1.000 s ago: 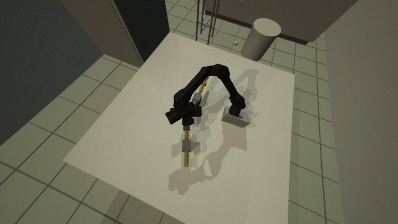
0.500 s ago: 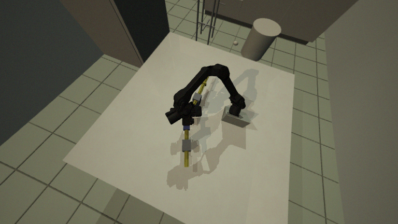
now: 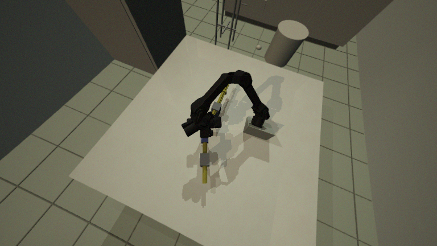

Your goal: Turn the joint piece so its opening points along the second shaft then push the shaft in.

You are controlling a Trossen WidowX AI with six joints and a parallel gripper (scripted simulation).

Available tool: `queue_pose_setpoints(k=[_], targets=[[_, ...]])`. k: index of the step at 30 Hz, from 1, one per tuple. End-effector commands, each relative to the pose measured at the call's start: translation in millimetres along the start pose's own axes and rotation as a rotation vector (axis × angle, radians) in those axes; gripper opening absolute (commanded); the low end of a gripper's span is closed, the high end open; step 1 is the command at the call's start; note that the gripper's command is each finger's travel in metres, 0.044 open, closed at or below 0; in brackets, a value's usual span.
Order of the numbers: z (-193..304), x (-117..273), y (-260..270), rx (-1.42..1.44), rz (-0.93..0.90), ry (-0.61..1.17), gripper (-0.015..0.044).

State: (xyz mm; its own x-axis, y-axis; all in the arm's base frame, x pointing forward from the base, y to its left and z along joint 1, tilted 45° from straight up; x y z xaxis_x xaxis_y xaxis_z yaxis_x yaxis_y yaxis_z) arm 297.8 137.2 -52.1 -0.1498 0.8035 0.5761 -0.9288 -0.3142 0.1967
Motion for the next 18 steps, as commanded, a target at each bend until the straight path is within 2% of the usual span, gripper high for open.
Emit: queue_pose_setpoints(k=[1,12,14,18], targets=[[0.9,-1.2,-0.3,0.005,0.0,0.005,0.0182],[0.9,-1.2,-0.3,0.005,0.0,0.005,0.0182],[0.0,0.0,0.0,0.0,0.0,0.0,0.0147],[0.0,0.0,0.0,0.0,0.0,0.0,0.0147]])
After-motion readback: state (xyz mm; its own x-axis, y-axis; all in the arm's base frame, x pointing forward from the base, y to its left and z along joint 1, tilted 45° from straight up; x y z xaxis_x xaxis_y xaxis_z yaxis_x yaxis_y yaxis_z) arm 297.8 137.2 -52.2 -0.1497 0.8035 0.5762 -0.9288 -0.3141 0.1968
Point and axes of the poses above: the point midway between the two fingers, 35 mm back from their tips, its own x axis back along the fingers, its own y axis across the jaws, z = x × y, the point moved 1 cm from there along x, back along the fingers, and after that the axes turned 5 degrees about -x, right-handed, at the moved point
